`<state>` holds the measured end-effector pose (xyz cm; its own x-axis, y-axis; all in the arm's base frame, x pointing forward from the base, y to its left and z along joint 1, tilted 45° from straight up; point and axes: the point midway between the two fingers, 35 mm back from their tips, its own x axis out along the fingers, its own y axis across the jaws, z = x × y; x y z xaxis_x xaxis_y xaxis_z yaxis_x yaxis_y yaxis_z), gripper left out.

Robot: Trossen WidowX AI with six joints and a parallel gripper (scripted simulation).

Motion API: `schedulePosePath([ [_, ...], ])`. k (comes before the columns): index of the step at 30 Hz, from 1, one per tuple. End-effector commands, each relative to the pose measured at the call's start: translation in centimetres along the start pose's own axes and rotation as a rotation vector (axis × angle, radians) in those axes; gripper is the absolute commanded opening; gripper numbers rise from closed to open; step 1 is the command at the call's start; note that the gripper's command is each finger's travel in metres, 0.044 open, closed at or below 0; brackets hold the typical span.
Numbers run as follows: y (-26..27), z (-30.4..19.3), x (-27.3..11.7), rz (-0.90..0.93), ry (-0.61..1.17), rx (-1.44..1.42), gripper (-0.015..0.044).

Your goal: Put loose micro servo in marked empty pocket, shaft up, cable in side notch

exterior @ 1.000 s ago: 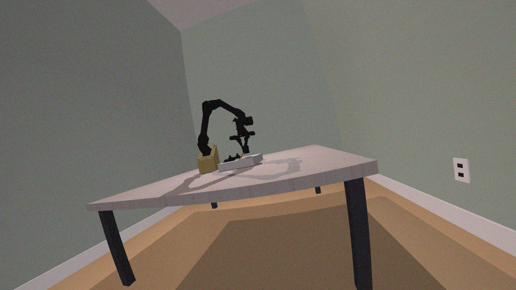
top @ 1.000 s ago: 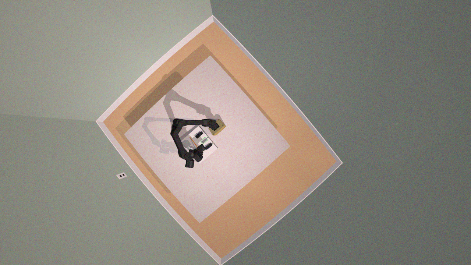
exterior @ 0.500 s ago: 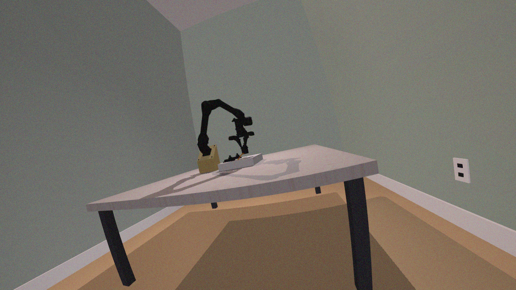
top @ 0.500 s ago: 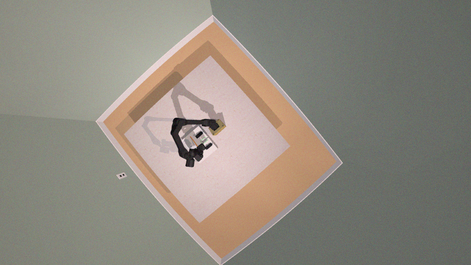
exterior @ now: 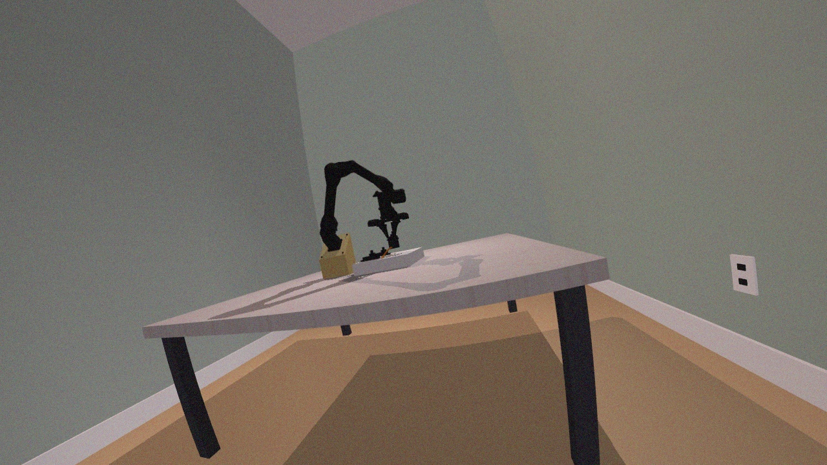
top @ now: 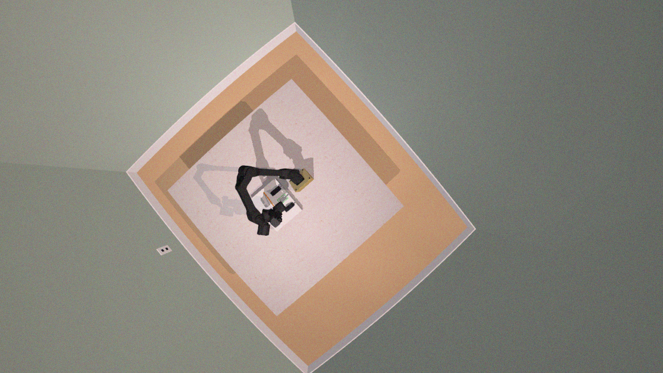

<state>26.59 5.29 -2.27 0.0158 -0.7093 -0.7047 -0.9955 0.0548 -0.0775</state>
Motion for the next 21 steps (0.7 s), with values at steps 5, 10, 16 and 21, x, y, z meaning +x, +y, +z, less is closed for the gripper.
schedulePosePath([
  [5,0.28,-0.27,-0.37,-0.008,-0.014,0.012,0.0000],
  [10,0.52,-0.44,-0.37,-0.008,-0.014,0.012,0.0000],
  [16,0.81,-0.64,-0.36,-0.008,-0.014,0.012,0.0000],
  [21,1.05,-0.82,-0.35,-0.008,-0.014,0.011,0.0000],
])
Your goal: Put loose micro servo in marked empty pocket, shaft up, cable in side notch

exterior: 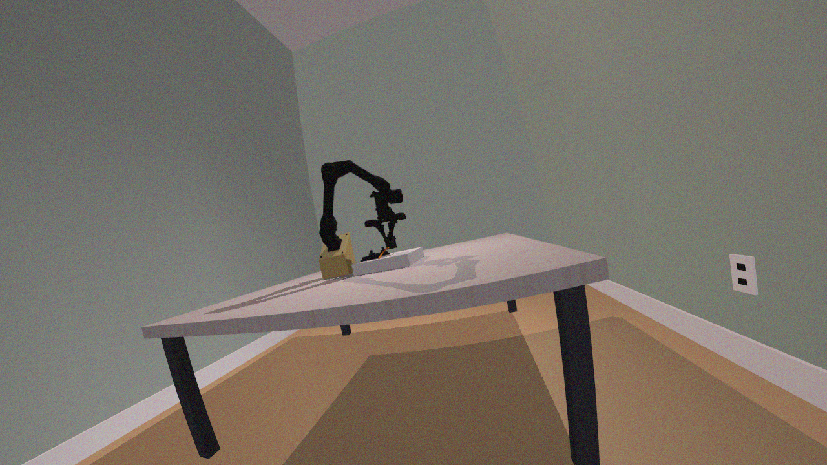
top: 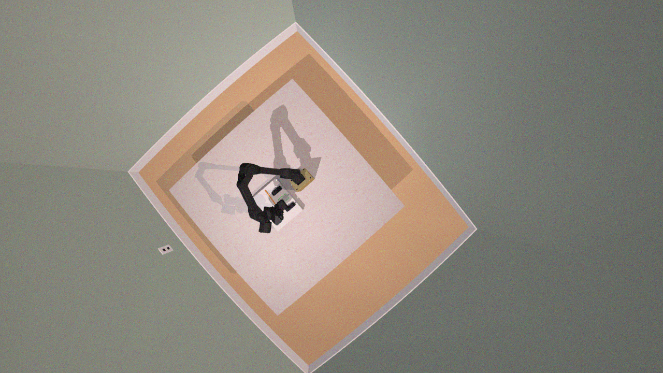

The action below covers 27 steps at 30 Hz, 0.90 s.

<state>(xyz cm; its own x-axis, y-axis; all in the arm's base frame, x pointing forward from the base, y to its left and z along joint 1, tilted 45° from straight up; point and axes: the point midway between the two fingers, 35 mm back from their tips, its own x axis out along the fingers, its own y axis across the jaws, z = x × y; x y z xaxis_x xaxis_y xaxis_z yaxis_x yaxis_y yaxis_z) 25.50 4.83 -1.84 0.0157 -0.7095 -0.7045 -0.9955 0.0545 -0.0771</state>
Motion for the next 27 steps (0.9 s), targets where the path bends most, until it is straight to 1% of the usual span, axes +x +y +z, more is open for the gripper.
schedulePosePath([
  [1,0.1,-0.1,-0.4,-0.008,-0.014,0.012,0.0000],
  [27,1.3,-1.1,-0.3,-0.008,-0.014,0.011,0.0000],
])
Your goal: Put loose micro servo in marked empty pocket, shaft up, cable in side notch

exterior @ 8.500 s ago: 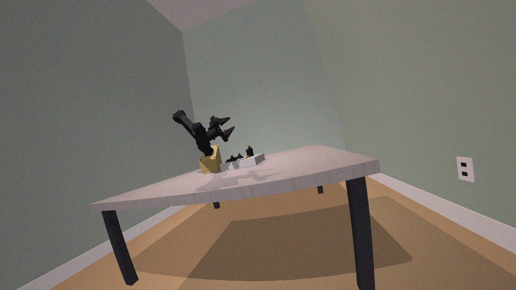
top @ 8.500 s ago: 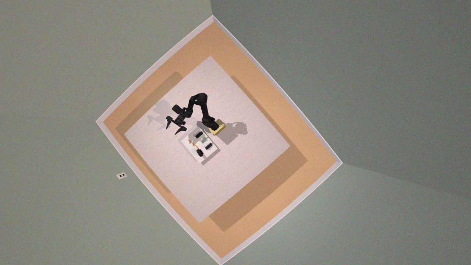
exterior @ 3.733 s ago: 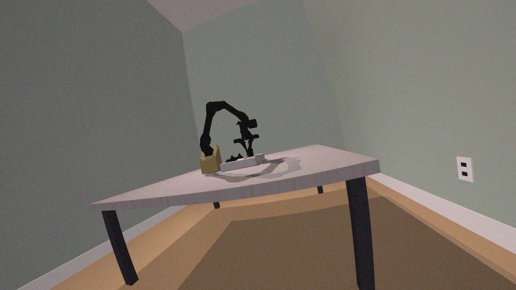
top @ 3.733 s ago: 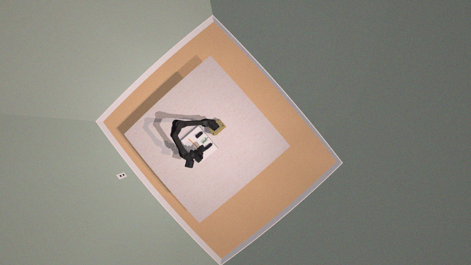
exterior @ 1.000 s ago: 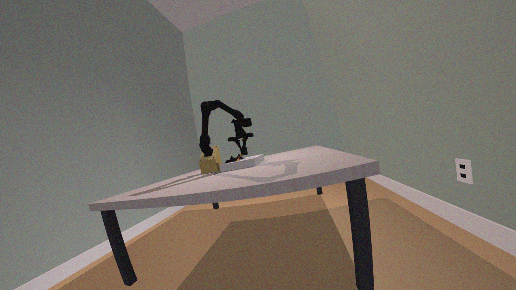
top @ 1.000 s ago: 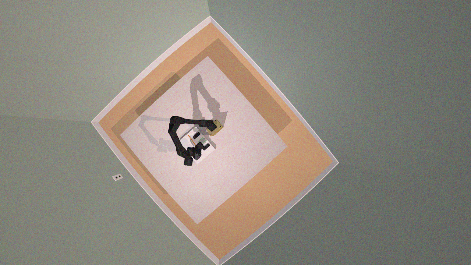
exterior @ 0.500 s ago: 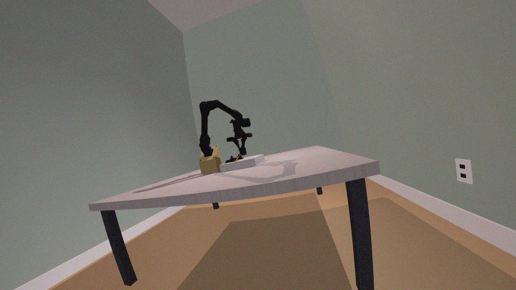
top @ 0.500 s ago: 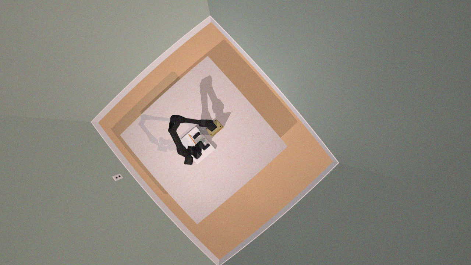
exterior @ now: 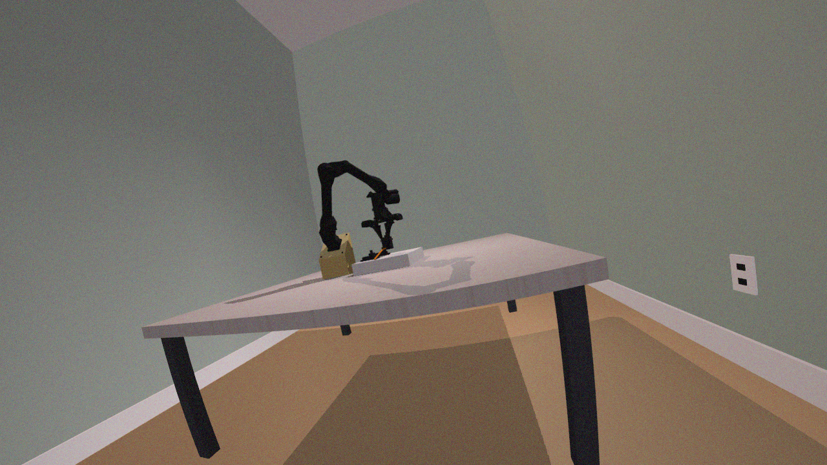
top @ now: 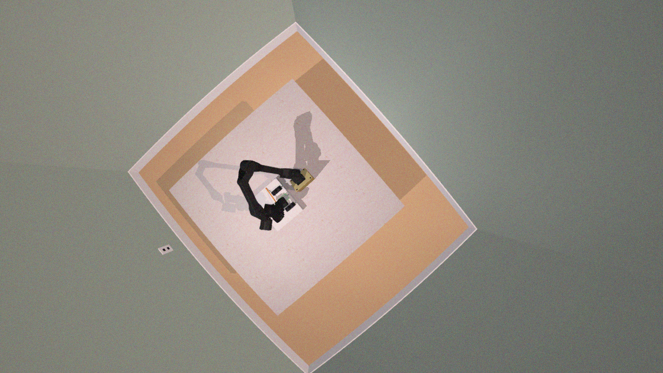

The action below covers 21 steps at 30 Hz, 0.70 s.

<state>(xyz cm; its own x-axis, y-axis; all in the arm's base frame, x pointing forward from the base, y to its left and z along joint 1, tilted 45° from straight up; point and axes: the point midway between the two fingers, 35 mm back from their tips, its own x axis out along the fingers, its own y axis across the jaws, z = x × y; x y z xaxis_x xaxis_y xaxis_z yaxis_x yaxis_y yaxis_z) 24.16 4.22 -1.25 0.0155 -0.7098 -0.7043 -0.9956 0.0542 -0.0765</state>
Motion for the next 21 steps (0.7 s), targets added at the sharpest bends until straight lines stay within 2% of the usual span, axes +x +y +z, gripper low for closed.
schedulePosePath([
  [1,0.07,-0.13,-0.32,-0.008,-0.014,0.012,0.0000],
  [21,0.93,-0.86,-0.30,-0.007,-0.014,0.012,0.0000],
])
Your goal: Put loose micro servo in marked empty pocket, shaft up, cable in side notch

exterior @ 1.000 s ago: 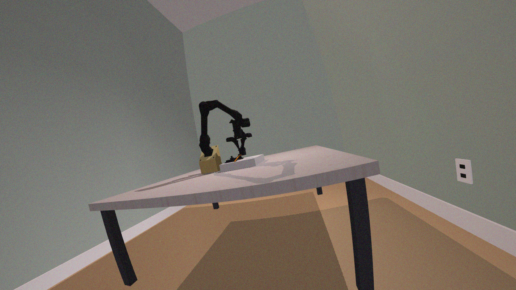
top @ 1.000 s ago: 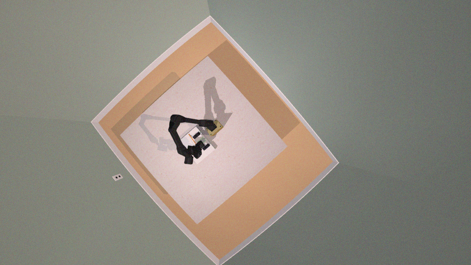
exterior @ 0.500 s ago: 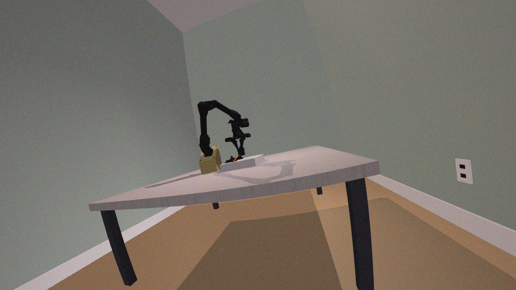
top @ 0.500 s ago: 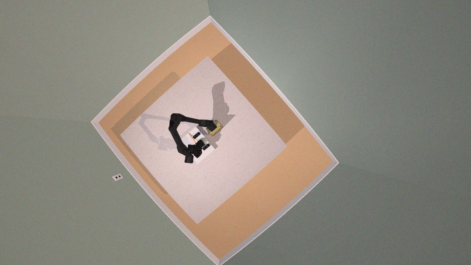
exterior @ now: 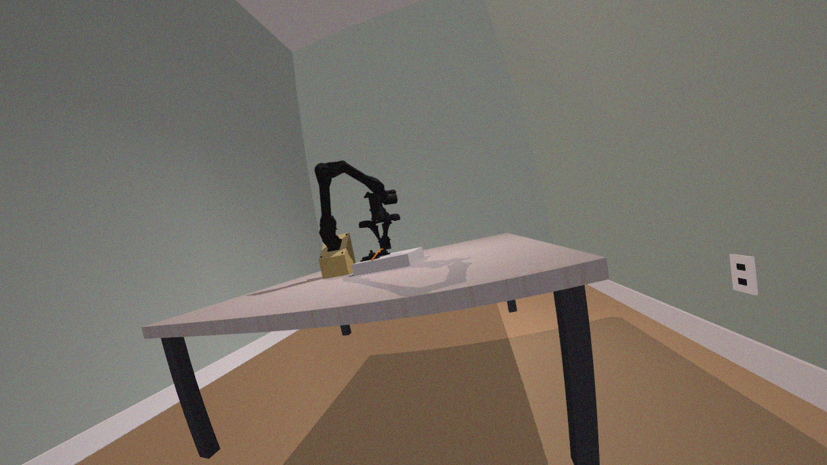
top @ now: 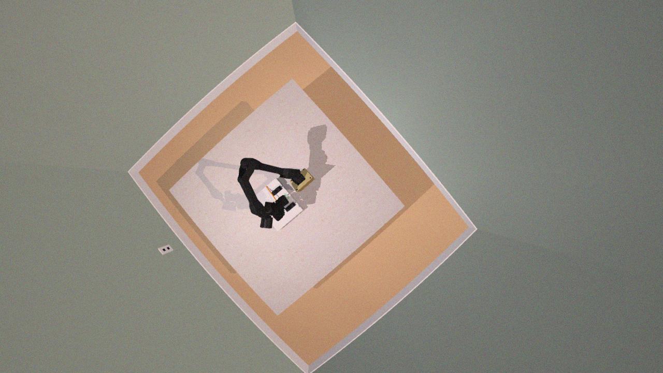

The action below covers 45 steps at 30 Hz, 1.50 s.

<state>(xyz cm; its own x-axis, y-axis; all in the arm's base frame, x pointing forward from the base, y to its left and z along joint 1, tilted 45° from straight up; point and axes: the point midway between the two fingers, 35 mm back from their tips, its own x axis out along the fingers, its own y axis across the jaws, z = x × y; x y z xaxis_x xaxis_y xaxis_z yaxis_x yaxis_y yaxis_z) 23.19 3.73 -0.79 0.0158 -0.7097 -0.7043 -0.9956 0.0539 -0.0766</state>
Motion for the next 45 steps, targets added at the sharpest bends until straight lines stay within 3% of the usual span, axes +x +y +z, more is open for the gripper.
schedulePosePath([
  [1,0.1,-0.1,-0.3,-0.007,-0.014,0.012,0.0000],
  [30,0.9,-0.9,-0.3,-0.007,-0.013,0.011,0.0000],
  [45,-3.3,2.3,-0.4,-0.009,-0.015,0.013,0.0000],
])
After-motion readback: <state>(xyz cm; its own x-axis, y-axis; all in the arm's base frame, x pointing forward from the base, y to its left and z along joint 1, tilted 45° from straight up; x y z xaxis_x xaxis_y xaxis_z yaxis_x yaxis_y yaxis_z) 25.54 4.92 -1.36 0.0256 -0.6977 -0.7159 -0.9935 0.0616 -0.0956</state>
